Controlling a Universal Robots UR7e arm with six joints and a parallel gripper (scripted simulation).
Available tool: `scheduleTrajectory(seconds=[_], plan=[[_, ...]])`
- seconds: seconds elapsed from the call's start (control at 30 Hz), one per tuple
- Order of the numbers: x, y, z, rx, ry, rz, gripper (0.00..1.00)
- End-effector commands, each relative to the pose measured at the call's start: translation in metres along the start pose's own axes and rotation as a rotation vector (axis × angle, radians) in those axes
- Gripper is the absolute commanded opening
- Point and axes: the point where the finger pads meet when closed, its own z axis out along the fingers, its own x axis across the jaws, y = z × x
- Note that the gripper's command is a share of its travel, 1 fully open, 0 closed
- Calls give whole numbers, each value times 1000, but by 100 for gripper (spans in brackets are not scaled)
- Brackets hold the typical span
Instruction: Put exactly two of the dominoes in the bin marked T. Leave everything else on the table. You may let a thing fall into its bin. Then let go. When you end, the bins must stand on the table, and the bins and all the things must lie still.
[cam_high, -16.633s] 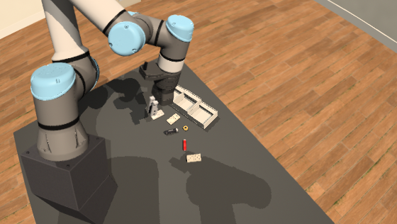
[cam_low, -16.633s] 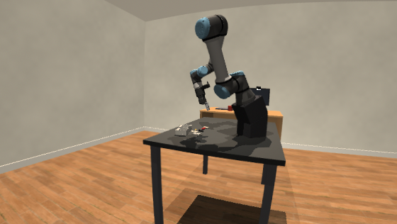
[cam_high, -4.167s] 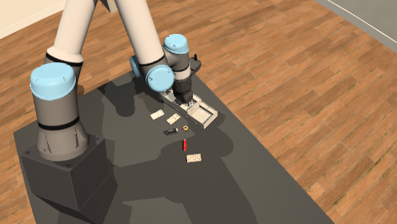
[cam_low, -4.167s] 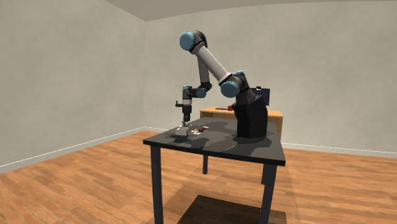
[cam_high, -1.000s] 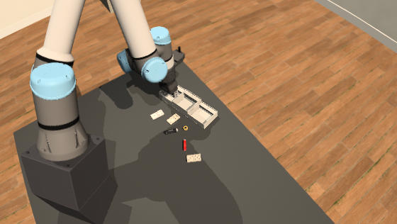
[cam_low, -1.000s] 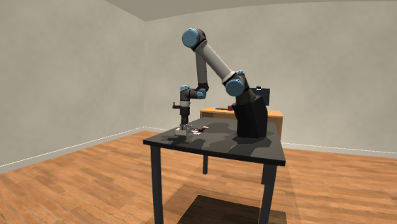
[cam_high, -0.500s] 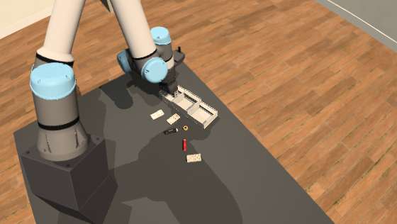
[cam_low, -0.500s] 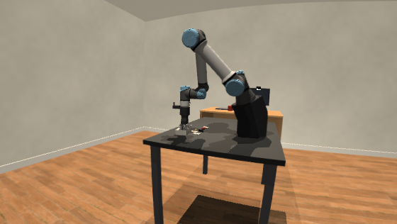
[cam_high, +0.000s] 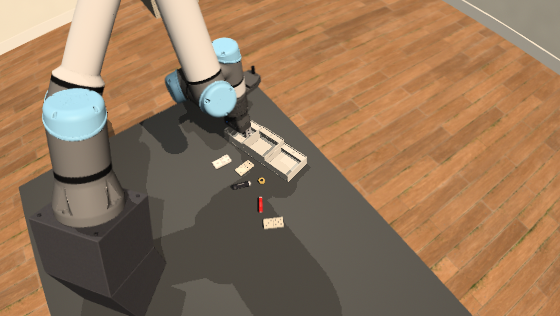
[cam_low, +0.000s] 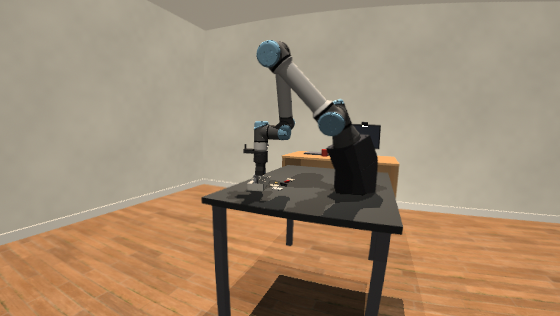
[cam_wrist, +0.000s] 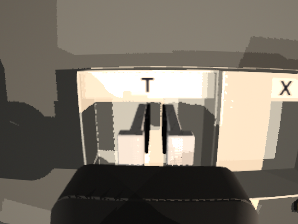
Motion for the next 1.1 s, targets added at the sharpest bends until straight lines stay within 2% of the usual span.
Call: scheduleTrajectory(seconds=[0.0, 0.37, 1.07], plan=[[0, 0, 0, 1, 0, 0, 31], [0, 0, 0, 1, 0, 0, 31], [0, 0, -26, 1, 0, 0, 31]])
